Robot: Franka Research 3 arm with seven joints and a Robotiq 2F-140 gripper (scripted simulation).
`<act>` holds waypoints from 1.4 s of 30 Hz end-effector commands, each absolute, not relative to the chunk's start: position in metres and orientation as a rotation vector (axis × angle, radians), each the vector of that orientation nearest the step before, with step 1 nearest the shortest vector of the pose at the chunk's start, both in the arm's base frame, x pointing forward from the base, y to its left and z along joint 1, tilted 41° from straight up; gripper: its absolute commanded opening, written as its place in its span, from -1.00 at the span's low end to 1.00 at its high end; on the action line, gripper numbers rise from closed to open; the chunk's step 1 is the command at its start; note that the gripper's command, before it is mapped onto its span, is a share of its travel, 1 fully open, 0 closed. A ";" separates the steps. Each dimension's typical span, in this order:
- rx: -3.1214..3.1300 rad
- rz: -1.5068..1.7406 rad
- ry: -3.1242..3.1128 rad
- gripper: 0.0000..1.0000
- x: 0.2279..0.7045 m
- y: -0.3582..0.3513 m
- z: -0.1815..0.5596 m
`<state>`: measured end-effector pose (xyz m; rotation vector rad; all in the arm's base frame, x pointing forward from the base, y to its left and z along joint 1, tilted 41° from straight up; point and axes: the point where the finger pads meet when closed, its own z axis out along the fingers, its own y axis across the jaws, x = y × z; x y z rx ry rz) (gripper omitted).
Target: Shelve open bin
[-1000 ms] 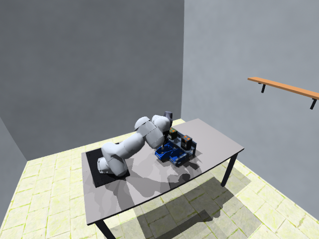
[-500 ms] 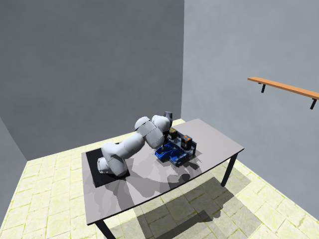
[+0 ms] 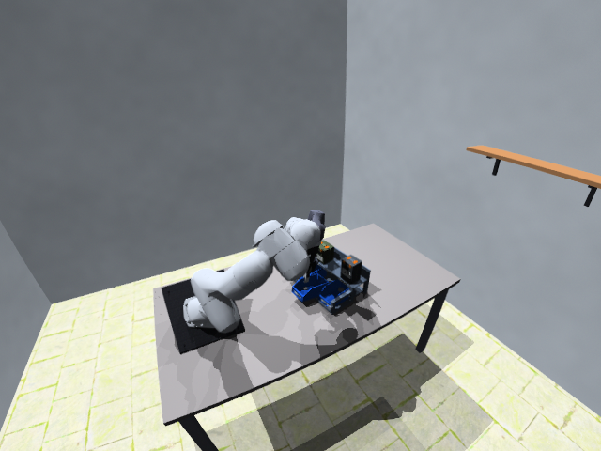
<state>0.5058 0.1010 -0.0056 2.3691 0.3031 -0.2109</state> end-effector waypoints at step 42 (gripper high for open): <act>2.370 -0.194 0.311 -1.00 0.510 0.102 -0.007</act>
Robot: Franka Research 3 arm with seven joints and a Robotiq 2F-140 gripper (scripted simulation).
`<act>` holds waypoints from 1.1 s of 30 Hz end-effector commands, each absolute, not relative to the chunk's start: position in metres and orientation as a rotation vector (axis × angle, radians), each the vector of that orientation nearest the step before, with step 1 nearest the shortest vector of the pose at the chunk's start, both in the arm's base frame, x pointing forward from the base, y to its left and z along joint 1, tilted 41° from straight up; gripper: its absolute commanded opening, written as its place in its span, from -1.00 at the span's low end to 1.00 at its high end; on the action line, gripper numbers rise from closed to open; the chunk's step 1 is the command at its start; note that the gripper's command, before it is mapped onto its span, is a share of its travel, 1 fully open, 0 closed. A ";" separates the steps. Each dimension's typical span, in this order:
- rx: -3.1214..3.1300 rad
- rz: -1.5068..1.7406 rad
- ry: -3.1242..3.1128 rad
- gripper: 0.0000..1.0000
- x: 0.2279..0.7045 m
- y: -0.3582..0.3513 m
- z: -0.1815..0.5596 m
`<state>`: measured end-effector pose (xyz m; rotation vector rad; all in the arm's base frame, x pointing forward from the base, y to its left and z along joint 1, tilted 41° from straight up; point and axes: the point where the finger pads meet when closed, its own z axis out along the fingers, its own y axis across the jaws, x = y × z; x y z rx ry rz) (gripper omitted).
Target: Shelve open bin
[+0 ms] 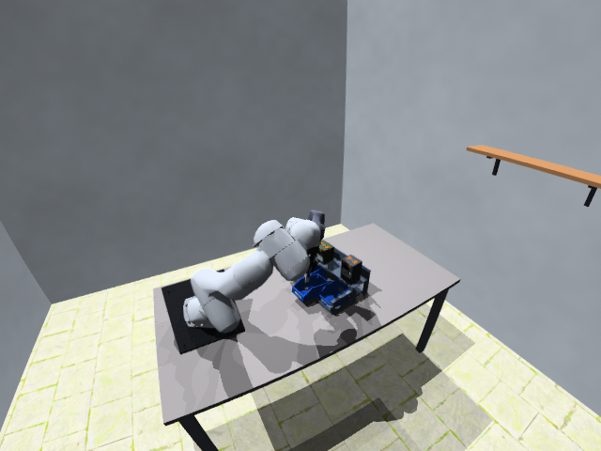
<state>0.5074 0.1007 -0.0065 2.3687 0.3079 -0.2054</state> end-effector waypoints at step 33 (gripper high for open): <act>2.375 -0.154 0.327 -1.00 0.523 0.105 -0.010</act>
